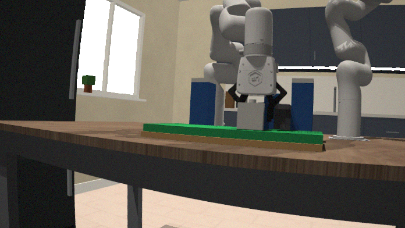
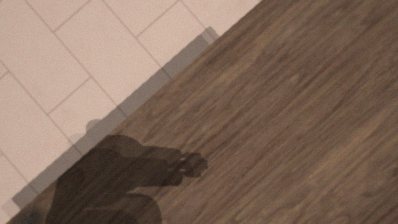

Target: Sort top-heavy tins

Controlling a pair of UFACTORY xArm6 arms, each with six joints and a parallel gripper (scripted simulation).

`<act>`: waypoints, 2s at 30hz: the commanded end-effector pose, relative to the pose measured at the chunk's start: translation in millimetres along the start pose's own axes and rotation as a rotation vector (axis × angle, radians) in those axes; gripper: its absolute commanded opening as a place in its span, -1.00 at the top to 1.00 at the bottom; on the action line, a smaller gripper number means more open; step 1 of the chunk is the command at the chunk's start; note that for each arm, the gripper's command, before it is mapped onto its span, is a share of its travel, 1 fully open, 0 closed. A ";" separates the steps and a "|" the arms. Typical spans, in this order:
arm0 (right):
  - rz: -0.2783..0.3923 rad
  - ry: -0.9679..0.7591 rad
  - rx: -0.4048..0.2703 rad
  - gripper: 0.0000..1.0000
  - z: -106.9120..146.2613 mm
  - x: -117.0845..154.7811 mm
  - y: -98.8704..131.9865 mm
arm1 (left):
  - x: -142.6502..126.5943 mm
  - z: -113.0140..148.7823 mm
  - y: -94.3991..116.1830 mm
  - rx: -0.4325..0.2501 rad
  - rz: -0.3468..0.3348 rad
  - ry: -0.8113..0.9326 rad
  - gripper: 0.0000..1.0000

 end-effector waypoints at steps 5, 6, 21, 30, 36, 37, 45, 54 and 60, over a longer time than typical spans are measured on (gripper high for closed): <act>0.004 0.000 -0.005 1.00 1.1 0.9 2.8 | 0.0 -0.5 1.5 0.004 0.000 0.000 -1.00; 0.004 0.000 -0.005 1.00 1.1 0.9 2.8 | 0.0 -0.5 1.5 0.004 0.000 0.000 -1.00; 0.004 0.000 -0.005 -0.68 1.1 0.9 2.9 | 0.0 -0.5 1.5 0.004 0.000 0.000 -1.00; 0.004 0.000 -0.006 -0.68 1.2 1.0 3.0 | 0.0 -0.5 1.5 0.004 0.000 0.000 -1.00; 0.004 0.000 -0.006 -0.68 1.2 1.0 3.0 | 0.0 -0.5 1.5 0.004 0.000 0.000 -1.00; 0.004 0.000 -0.006 -0.68 1.2 1.0 3.0 | 0.0 -0.5 1.5 0.004 0.000 0.000 -1.00; 0.004 0.000 -0.006 -0.68 1.2 1.0 3.0 | 0.0 -0.5 1.5 0.004 0.000 0.000 -1.00; 0.004 0.000 -0.005 -0.68 1.1 0.8 31.5 | 0.0 -0.5 1.5 0.004 0.000 0.000 -1.00; 0.004 -0.001 -0.004 -0.68 1.1 0.7 60.1 | 0.0 -0.5 1.5 0.004 0.000 0.000 -1.00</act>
Point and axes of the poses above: on each arm, the point where the finger pads meet when closed, its own y axis back along the fingers, its own x axis across the jaws, z = x × y, the point moved 9 cm from there along y, back along the fingers, and after that the axes turned 4 degrees about -y, right-handed, at the moved point
